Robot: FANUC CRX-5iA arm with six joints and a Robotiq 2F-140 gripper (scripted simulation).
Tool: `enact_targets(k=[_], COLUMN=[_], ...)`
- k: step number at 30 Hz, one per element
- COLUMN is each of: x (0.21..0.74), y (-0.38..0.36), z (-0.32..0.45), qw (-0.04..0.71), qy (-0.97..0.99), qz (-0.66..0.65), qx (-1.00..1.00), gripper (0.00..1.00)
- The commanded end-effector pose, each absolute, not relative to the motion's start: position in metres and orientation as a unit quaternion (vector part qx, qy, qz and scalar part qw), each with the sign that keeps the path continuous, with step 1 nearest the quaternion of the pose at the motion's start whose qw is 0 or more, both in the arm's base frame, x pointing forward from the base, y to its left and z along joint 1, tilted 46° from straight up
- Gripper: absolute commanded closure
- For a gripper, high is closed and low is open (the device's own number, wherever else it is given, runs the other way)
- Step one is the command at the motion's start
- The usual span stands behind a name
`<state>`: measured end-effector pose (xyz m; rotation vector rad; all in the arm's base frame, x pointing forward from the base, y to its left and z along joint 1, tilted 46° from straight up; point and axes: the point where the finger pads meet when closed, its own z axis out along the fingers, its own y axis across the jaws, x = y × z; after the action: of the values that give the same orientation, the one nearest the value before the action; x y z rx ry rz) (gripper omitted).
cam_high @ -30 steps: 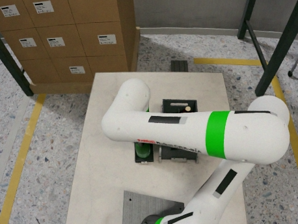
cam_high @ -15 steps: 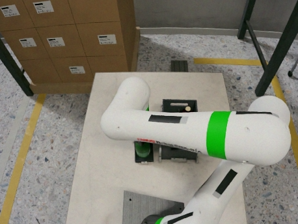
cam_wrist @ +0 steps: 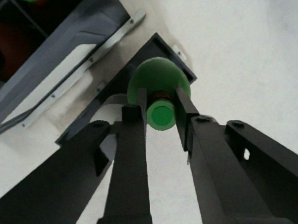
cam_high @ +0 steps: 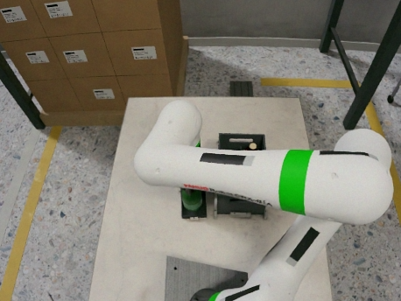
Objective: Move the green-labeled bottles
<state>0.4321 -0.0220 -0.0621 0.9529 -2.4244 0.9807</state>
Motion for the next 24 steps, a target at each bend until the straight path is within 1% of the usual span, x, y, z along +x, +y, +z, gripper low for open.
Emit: enact_targets(k=[1,24], x=[0.433,0.434], y=[-0.019,-0.004], z=[-0.060,-0.045], qw=[0.177,0.177], qy=[-0.857,-0.857], qz=[0.347,0.347], qx=[0.337,0.337], gripper=[0.90,0.90])
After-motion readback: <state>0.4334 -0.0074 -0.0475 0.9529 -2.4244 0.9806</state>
